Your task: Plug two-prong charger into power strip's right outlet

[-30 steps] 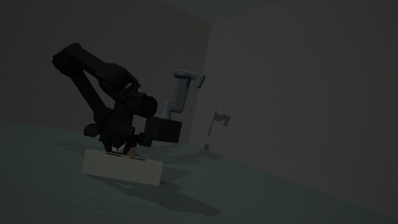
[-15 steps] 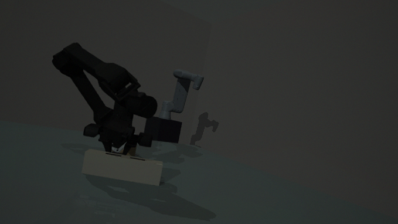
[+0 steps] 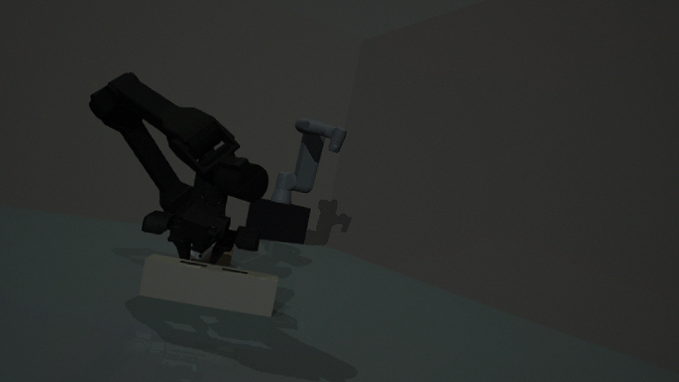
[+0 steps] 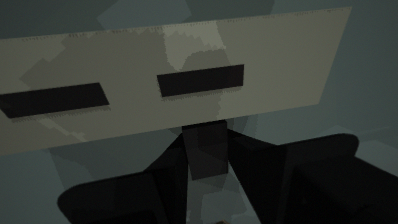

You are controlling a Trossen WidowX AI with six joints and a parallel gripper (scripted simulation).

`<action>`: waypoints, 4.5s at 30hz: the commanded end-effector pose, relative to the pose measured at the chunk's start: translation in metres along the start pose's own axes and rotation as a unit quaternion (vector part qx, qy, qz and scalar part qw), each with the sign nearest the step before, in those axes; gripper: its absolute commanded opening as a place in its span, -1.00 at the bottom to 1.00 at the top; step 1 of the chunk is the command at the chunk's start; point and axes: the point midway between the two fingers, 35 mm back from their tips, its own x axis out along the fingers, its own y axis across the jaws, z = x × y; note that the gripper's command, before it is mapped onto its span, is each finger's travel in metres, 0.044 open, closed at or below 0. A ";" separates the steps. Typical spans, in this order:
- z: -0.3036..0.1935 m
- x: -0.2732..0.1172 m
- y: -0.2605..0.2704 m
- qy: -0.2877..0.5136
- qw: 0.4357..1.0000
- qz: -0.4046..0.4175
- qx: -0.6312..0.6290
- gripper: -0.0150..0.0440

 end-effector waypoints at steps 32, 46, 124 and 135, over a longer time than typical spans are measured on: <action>0.016 -0.002 -0.001 -0.004 1.000 0.000 0.002 -0.49; 0.019 -0.002 -0.001 -0.004 1.000 0.000 0.002 -0.49; 0.016 -0.004 -0.002 -0.004 1.000 0.000 0.002 -0.49; 0.016 -0.005 -0.002 -0.004 1.000 0.000 0.002 -0.49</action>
